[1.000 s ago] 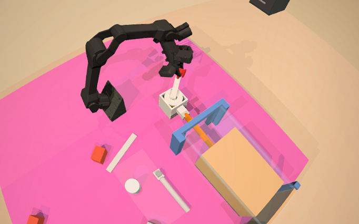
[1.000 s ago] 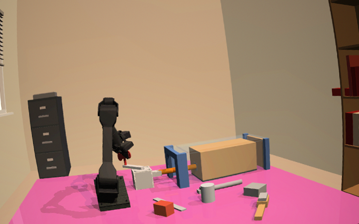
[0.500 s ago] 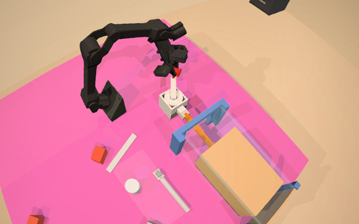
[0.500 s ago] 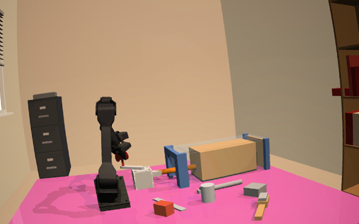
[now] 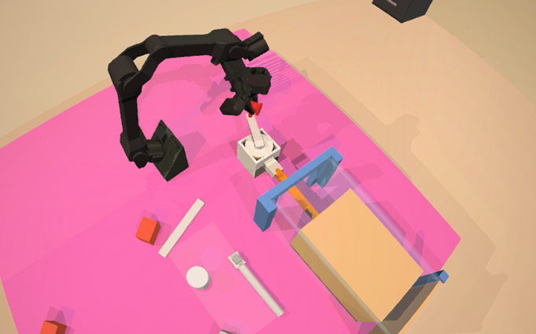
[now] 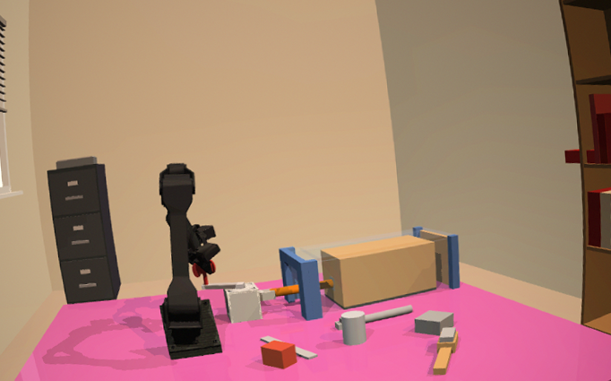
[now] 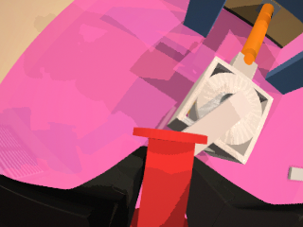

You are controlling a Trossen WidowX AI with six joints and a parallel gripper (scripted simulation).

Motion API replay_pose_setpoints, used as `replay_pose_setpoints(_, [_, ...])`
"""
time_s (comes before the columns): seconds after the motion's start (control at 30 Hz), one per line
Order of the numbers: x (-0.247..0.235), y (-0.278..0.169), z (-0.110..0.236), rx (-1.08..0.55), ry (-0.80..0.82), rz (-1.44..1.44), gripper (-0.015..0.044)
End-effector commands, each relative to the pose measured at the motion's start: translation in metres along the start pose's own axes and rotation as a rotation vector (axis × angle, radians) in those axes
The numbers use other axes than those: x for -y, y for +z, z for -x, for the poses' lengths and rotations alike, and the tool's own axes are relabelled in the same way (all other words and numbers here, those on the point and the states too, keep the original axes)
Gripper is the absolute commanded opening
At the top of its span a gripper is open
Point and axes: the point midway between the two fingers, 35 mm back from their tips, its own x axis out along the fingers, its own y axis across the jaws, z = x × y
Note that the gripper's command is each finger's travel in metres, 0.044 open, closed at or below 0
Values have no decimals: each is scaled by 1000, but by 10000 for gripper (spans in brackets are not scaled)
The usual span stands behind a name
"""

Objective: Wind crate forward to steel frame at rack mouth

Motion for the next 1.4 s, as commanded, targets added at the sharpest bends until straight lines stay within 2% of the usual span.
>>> replay_pose_setpoints(0.0, [10, -10, 2, -16, -15, 12, 0])
replay_pose_setpoints(1.37, [79, -29, 12, -19, -20, 15, 0])
